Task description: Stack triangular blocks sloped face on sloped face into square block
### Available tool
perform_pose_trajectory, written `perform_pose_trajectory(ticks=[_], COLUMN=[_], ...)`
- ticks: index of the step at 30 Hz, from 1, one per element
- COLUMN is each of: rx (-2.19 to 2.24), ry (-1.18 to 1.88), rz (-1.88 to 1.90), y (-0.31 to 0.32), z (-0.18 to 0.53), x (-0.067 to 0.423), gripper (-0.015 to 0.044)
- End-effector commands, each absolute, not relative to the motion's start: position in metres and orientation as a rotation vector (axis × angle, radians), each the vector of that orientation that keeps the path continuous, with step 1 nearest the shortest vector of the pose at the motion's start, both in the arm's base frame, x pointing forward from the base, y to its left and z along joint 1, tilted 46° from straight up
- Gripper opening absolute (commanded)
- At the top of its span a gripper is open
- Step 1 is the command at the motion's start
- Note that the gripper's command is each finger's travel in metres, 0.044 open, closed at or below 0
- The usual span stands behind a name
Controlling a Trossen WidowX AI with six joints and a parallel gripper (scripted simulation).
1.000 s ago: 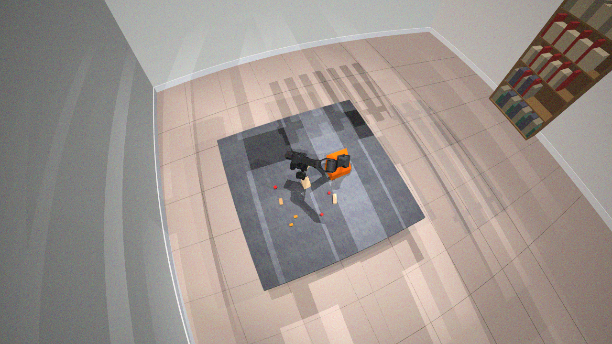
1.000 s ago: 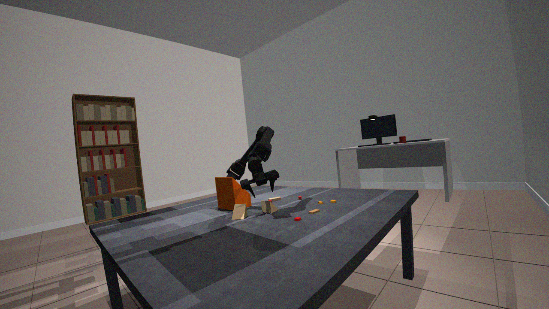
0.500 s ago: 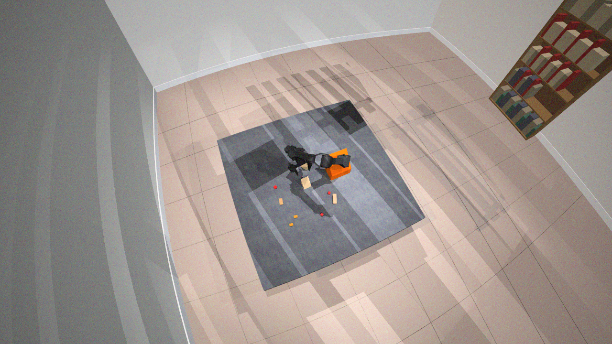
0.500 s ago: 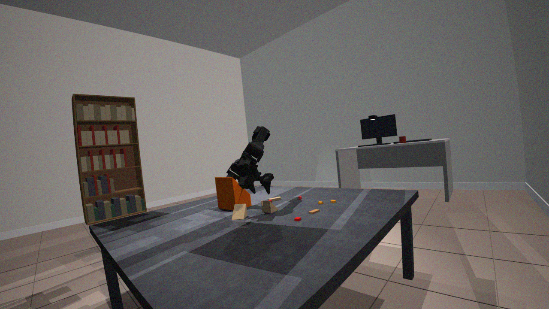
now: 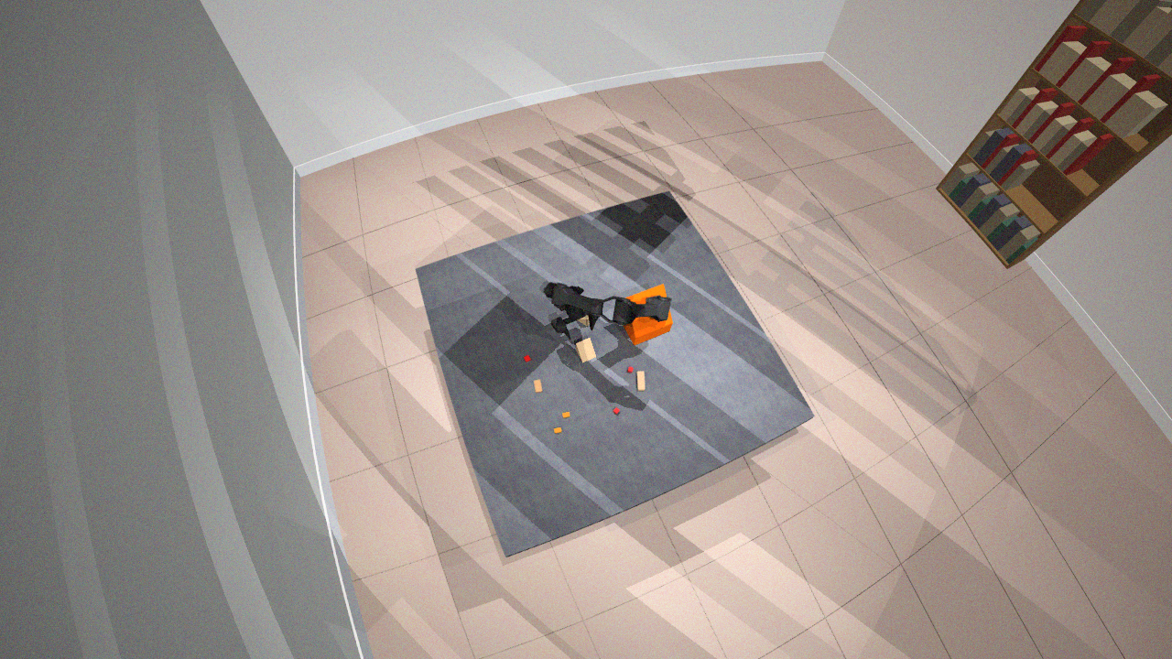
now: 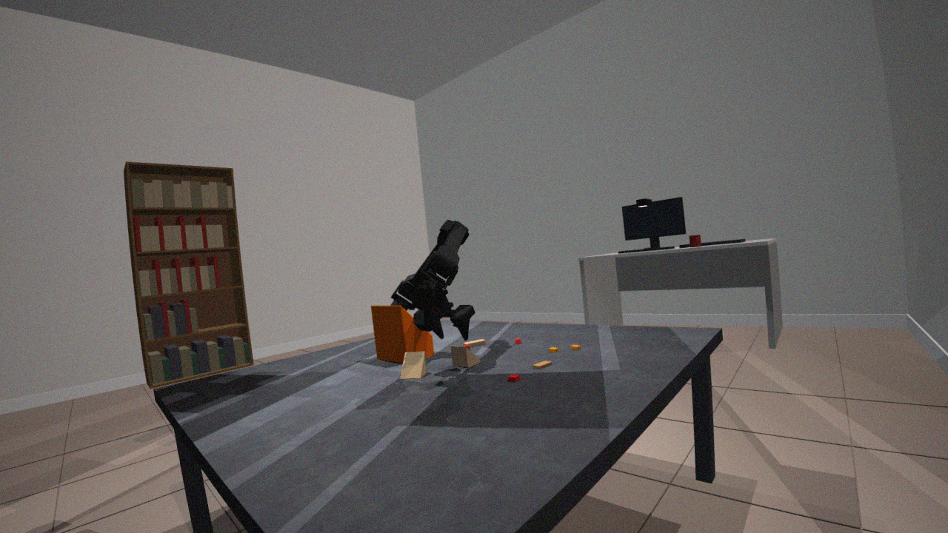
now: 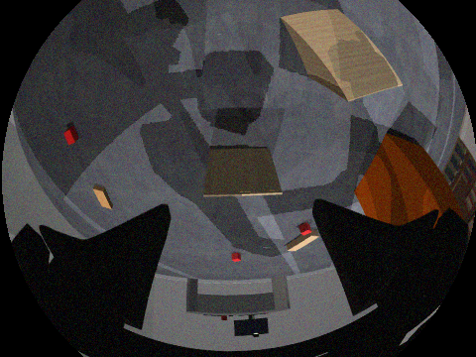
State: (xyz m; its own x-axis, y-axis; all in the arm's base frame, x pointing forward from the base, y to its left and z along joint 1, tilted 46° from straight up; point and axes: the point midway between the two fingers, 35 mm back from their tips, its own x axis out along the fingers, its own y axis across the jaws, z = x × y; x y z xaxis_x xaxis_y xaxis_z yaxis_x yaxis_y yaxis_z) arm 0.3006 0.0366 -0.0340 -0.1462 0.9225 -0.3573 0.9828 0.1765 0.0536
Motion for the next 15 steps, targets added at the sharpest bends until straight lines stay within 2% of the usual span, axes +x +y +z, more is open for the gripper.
perform_pose_trajectory(ticks=[1,15], rx=[1.823,1.824], ry=[2.147,2.142], rz=[-0.279,-0.284], y=[0.043,0.064], z=[-0.036,-0.045], x=[0.301,0.299], gripper=[0.044,0.044])
